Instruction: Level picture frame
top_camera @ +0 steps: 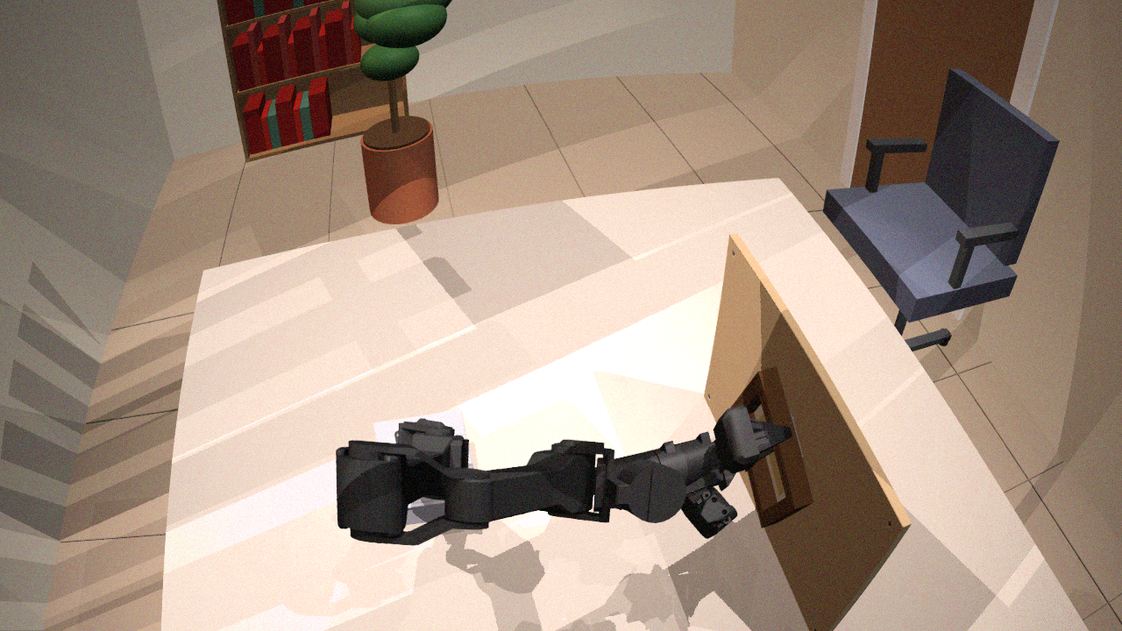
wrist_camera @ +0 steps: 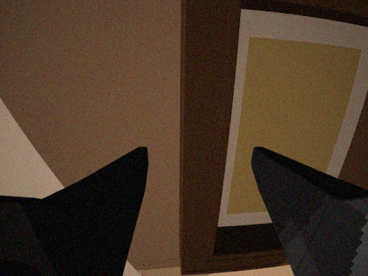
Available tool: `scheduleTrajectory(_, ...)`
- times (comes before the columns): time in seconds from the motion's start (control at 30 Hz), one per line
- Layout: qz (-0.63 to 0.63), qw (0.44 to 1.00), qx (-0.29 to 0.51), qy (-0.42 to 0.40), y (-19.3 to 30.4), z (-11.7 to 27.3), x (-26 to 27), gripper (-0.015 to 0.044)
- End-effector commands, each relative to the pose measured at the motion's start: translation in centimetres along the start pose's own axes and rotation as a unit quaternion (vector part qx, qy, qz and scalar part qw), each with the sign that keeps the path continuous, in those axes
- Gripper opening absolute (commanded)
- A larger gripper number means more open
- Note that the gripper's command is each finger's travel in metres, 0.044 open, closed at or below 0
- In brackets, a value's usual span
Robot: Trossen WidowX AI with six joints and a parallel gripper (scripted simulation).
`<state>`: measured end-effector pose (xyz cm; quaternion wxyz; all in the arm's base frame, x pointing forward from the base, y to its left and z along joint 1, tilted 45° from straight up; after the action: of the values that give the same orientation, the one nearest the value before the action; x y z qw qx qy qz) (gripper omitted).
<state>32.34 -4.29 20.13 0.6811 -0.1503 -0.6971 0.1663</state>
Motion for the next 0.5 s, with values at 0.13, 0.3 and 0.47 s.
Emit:
scheduleTrajectory(0.13, -0.002, 1.000, -0.003, 0.001, -0.11, -0.03, -0.01, 0.0260)
scheduleTrajectory(0.3, -0.002, 1.000, -0.003, 0.001, -0.11, -0.03, -0.01, 0.0234)
scheduleTrajectory(0.47, -0.002, 1.000, -0.003, 0.001, -0.11, -0.03, -0.01, 0.0103)
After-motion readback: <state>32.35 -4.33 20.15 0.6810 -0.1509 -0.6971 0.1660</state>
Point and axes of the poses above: the point midway between the two fingers, 35 mm back from their tips, its own z axis back along the fingers, its own x axis across the jaws, y = z × x, the point moved 4 cm from there along z, back along the fingers, and after that the axes turned 4 degrees about z, right-handed, at the moved point
